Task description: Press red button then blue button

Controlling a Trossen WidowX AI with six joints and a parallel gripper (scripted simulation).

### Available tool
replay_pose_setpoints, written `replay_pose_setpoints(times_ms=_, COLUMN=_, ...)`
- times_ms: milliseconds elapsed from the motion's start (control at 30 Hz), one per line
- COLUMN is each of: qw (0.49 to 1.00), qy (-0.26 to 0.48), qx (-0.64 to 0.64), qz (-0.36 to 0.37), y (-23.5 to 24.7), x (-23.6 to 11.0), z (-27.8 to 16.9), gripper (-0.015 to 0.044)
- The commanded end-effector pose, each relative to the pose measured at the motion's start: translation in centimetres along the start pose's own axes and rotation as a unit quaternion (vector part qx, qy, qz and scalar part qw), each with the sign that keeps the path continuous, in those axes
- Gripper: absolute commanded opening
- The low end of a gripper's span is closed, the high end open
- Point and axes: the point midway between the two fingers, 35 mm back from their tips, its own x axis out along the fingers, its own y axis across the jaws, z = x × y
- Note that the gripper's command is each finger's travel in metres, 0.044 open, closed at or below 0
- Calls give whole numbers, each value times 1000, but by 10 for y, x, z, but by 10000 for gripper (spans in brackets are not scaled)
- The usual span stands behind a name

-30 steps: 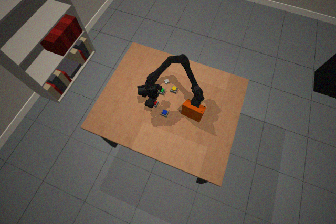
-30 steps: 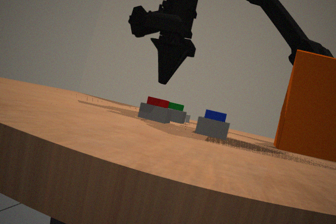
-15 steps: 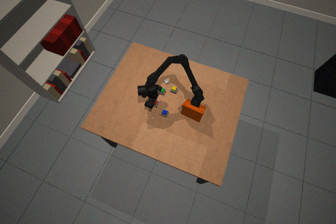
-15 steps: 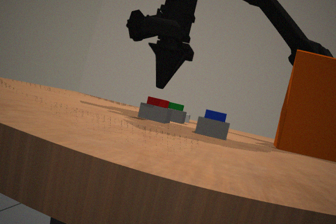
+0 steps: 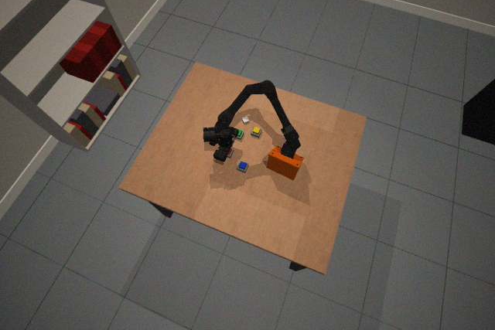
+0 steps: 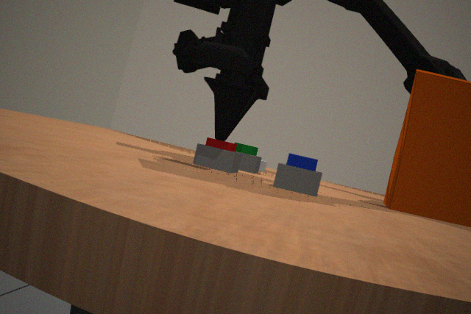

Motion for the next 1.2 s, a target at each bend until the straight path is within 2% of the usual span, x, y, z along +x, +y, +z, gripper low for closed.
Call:
replay_pose_setpoints(times_ms=0, qw=1000, qy=4, qx=-5, qz=-3, y=-1, x=4, z=-3, gripper=20)
replay_pose_setpoints(times_ms=667, qw=1000, qy=4, qx=-5, qz=-3, y=-1, x=4, z=-3, gripper=20)
replay_pose_setpoints(times_ms=800, qw=1000, qy=4, qx=-5, qz=-2, y=0, x=-26, z=-2, gripper=20)
replay_pose_setpoints(times_ms=967, qw=1000, qy=4, qx=-5, qz=-2, y=0, x=-31, z=-2, gripper=20)
replay_pose_setpoints(times_ms=1100, qw=1000, qy=4, qx=-5, qz=-1, y=1, x=-80, z=-1, gripper=20)
replay_pose_setpoints(times_ms=1167, qw=1000, qy=4, qx=-5, qz=-1, y=0, x=-91, z=-2, gripper=20)
